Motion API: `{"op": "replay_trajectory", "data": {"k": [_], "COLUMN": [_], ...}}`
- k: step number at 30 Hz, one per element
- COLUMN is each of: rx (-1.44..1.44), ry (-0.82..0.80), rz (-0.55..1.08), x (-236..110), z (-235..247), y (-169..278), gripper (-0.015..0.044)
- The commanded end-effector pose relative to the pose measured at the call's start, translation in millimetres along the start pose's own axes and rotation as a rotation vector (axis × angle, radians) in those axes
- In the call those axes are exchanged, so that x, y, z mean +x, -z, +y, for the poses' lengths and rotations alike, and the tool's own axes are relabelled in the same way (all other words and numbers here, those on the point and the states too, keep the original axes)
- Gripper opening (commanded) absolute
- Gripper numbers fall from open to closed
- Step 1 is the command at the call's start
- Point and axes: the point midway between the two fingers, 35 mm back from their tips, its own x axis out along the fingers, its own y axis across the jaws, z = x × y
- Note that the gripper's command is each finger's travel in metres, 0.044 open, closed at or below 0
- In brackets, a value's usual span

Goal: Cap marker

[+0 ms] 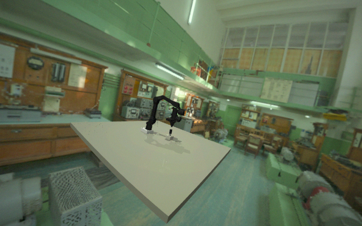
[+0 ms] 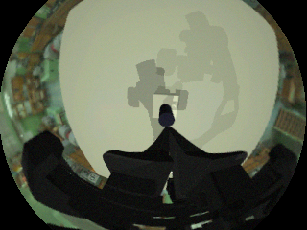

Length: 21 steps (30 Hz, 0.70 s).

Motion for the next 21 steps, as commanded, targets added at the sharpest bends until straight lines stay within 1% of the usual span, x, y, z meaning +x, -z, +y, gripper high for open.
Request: {"op": "replay_trajectory", "data": {"k": [1, 21], "rx": [-0.005, -0.005], "ry": [0.003, 0.003], "rz": [-0.003, -0.003], "x": [2.6, 30.2], "z": [-0.4, -0.5], "y": [-0.4, -0.5], "gripper": [0.0, 0.0]}}
